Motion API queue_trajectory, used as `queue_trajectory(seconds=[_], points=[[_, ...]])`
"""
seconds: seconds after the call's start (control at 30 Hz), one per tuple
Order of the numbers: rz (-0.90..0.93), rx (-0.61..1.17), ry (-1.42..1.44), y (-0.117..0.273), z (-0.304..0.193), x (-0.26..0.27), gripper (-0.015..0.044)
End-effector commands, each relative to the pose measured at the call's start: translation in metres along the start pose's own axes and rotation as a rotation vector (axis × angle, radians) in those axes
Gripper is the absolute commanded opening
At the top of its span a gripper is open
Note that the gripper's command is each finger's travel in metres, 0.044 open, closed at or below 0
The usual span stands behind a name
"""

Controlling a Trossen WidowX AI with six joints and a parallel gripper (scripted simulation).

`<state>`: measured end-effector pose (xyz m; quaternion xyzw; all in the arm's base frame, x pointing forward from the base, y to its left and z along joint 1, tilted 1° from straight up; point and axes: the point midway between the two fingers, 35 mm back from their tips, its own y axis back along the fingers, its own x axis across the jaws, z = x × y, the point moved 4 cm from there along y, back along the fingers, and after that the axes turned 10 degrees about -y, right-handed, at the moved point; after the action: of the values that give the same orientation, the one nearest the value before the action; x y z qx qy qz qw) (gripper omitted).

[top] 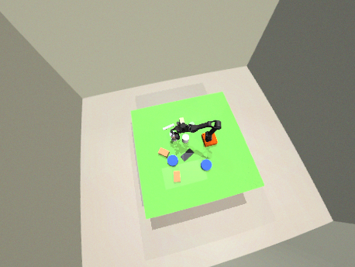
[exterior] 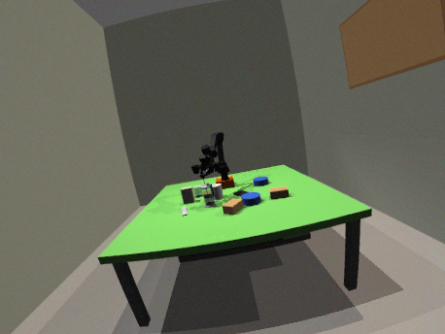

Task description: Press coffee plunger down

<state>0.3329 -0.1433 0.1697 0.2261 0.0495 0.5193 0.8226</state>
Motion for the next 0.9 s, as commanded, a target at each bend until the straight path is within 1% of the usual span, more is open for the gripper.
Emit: queue_trajectory(seconds=[0.0,0.87], points=[[-0.013,0.084,-0.005,-0.0111,-0.0311,-0.0053,0.012],[-0.013,0.083,-0.005,-0.021,-0.0248,-0.0044,0.012]])
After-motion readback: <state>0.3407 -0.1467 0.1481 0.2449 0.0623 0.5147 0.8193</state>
